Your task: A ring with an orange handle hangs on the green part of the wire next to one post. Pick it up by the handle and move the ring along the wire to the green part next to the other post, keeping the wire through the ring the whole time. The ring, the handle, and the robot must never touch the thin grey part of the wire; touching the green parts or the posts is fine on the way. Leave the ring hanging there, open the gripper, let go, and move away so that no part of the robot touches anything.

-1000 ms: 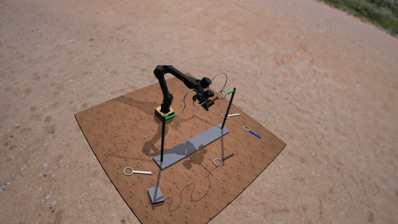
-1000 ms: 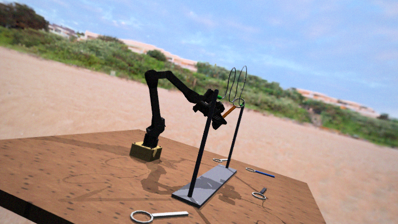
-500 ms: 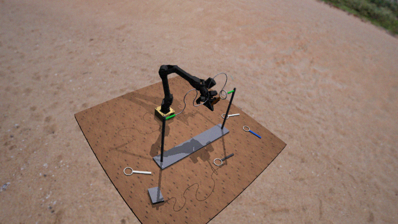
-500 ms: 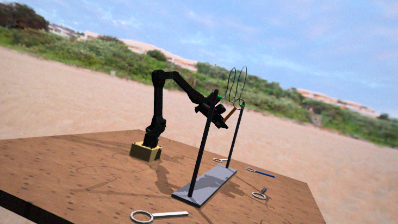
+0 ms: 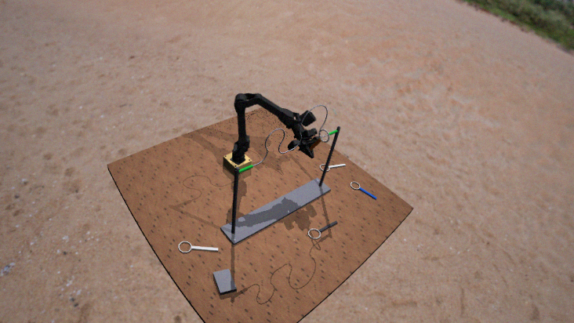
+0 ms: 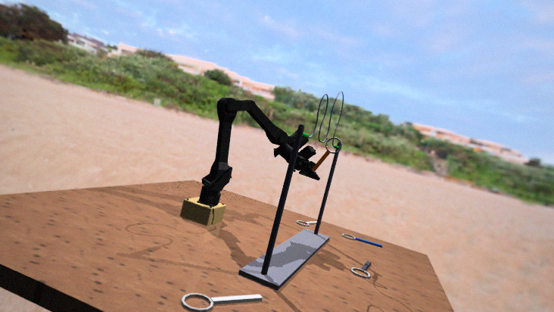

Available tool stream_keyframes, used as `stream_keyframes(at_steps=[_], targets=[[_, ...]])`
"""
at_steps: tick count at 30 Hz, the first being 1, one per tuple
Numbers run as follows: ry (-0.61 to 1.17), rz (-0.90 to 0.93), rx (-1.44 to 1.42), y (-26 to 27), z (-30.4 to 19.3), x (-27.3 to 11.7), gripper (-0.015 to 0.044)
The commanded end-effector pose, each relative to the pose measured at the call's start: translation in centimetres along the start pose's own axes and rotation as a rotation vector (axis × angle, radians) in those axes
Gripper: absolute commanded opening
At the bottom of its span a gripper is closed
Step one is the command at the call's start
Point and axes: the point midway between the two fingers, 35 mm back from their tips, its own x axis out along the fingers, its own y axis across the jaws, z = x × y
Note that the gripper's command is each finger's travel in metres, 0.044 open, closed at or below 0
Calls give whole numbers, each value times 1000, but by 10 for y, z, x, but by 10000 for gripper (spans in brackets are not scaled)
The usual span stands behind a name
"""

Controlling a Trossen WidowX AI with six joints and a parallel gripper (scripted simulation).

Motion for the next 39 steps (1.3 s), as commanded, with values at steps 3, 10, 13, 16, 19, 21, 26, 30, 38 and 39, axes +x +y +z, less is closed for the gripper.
stream_keyframes(at_steps=[3,10,13,16,19,21,26,30,38,39], targets=[[9,17,28,12,-1,-1,-150],[10,23,41,20,-1,-2,-150],[10,24,44,24,-1,-3,-150],[10,25,46,27,-1,-3,-150],[10,25,47,30,0,-4,-150],[10,26,47,32,0,-4,-150],[10,26,48,37,0,-5,-150],[10,26,48,41,0,-5,-150],[9,27,49,49,1,-7,-150],[9,27,49,50,1,-7,-150]])
